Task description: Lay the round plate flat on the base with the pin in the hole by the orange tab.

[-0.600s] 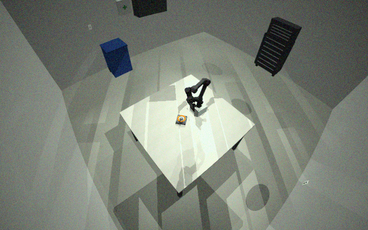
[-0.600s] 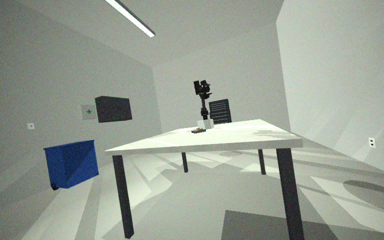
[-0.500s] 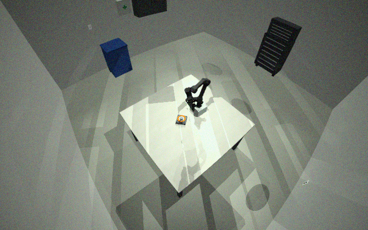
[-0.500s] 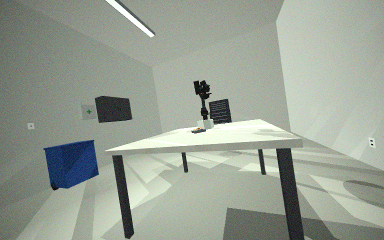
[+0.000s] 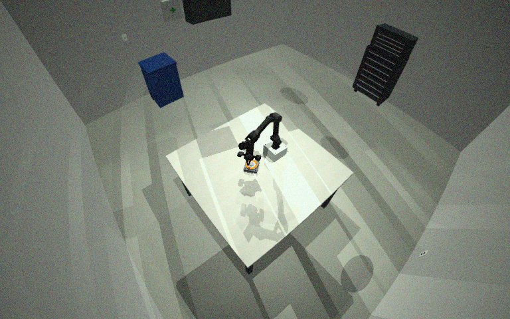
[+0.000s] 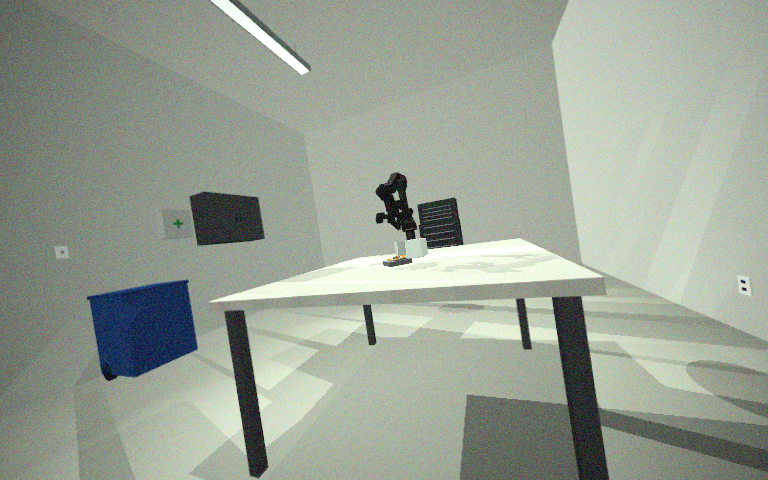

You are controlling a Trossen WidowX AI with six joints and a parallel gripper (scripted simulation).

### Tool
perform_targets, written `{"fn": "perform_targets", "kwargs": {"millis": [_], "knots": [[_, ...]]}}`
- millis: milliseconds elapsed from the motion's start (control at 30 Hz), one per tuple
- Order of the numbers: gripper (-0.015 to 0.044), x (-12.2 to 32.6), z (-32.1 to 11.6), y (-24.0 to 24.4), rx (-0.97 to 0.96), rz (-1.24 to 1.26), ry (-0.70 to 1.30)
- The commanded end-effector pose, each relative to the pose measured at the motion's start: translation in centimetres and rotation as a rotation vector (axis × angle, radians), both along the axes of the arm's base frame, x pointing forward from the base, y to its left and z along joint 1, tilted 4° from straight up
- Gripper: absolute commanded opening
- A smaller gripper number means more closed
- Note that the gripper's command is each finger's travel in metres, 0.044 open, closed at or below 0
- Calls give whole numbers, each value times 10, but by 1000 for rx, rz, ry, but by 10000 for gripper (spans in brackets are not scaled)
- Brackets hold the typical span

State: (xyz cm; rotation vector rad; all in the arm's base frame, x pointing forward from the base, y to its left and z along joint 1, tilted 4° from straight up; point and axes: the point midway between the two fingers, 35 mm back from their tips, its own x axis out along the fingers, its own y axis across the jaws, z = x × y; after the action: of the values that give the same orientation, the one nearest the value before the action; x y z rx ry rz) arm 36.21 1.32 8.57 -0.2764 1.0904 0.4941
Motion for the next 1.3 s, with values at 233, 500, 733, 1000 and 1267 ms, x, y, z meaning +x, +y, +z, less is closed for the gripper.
{"fn": "perform_targets", "kwargs": {"millis": [233,500,733,1000,1267], "knots": [[0,-41,-81,-62,-165,-606,476],[0,-41,-96,-62,-165,-606,477],[0,-43,-129,-62,-165,-606,477],[0,-44,-129,-57,-165,-606,477],[0,-46,-131,-44,-164,-605,478]]}}
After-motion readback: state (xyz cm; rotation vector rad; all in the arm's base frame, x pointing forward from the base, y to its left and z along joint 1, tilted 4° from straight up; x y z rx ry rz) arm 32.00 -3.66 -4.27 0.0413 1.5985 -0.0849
